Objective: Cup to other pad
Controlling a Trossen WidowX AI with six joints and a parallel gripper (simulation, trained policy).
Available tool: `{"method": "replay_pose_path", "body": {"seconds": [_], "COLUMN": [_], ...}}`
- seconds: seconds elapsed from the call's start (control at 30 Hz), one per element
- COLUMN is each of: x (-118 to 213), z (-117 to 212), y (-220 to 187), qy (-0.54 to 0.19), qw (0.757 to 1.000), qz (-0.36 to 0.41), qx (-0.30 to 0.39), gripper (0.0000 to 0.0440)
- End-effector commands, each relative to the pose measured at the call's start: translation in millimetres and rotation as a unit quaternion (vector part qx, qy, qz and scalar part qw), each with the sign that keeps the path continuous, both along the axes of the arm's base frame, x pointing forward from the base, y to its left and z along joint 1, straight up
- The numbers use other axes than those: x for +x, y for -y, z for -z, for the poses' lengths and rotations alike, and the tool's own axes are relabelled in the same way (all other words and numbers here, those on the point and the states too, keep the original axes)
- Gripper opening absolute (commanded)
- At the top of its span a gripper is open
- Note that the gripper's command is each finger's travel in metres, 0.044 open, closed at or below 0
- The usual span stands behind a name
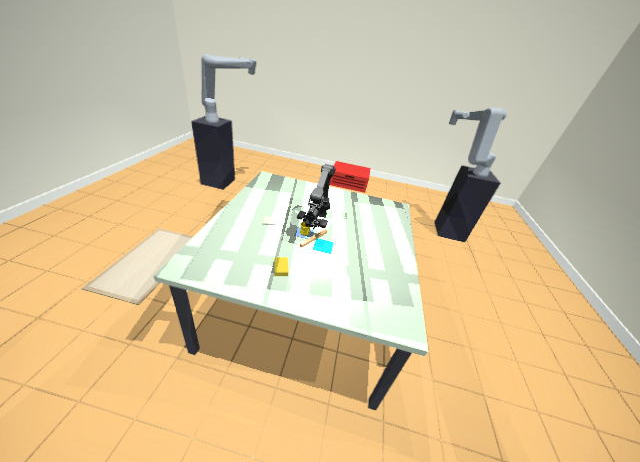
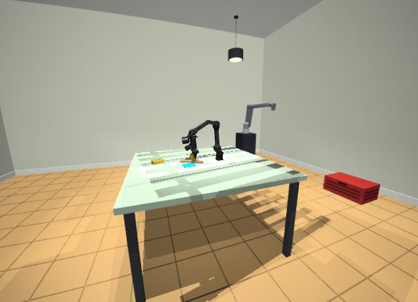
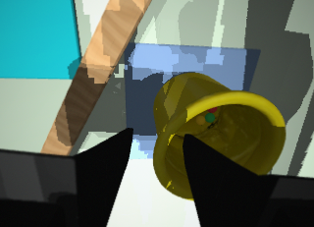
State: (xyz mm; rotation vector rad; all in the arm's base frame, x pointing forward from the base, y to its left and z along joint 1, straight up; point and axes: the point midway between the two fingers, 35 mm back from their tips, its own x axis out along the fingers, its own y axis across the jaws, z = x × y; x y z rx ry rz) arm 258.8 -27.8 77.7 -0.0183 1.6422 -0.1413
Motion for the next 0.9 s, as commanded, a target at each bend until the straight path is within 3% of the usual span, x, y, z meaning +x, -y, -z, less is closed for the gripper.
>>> {"method": "replay_pose_path", "body": {"seconds": [0.0,0.1,0.27,0.33,0.87], "x": [-4.1,-2.2,1.5,3.4,27.9], "z": [12.5,17.8,19.9,19.2,-14.3], "y": [1.1,1.9,3.3,3.5,-2.0], "qy": [-0.01,-0.007,-0.003,-0.001,0.043], "qw": [1.0,0.999,0.998,0.998,0.994], "qz": [-0.014,-0.031,-0.06,-0.07,-0.099], "qx": [0.005,0.007,0.008,0.008,0.014], "gripper": [0.0176,0.0146,0.0035,0.0012,0.0031]}}
